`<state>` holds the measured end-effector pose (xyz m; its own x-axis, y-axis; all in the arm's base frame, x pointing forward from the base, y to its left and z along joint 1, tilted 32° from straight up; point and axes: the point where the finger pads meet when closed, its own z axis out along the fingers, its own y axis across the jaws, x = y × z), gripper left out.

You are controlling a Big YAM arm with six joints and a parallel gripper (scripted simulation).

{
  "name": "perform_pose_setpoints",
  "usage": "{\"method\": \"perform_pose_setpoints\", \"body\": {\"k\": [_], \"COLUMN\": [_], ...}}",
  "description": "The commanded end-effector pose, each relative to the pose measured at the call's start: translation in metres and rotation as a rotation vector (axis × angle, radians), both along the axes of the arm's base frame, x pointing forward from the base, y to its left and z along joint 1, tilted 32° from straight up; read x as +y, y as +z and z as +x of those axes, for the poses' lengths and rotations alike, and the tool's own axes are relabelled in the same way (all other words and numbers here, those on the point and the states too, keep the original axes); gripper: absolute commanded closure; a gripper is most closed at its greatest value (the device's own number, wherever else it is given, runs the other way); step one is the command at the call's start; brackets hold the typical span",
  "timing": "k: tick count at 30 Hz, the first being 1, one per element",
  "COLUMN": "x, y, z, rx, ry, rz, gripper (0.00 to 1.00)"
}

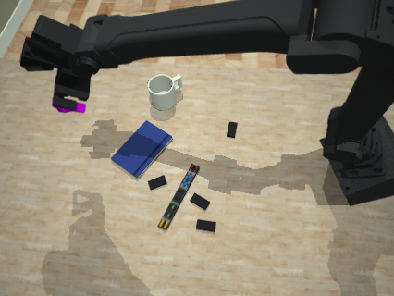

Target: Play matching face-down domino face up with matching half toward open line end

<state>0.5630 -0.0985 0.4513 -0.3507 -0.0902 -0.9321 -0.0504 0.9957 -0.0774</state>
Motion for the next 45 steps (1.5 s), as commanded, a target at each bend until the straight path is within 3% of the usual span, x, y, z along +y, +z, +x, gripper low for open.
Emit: {"method": "perform_pose_setpoints", "body": {"k": [1, 6, 13, 14, 23, 30, 31, 40, 45], "x": [-0.001, -0.002, -0.002, -0.001, -0.002, -0.002, 0.003, 0.034, 0.034], "y": [0.017, 0.029, 0.029, 0.009, 0.030, 0.030, 0.009, 0.036, 0.036], "z": [-0.003, -0.006, -0.006, -0.002, -0.006, -0.006, -0.003, -0.013, -0.013], "rx": [-0.032, -0.059, -0.059, -0.017, -0.060, -0.060, -0.026, -0.158, -0.158], "ry": [-0.007, -0.015, -0.015, -0.004, -0.015, -0.015, -0.006, -0.023, -0.023], "rz": [-0.001, 0.002, 0.002, 0.001, 0.002, 0.002, 0.003, 0.014, 0.014], "gripper": [0.00, 0.00, 0.00, 0.00, 0.00, 0.00, 0.00, 0.00, 0.00]}}
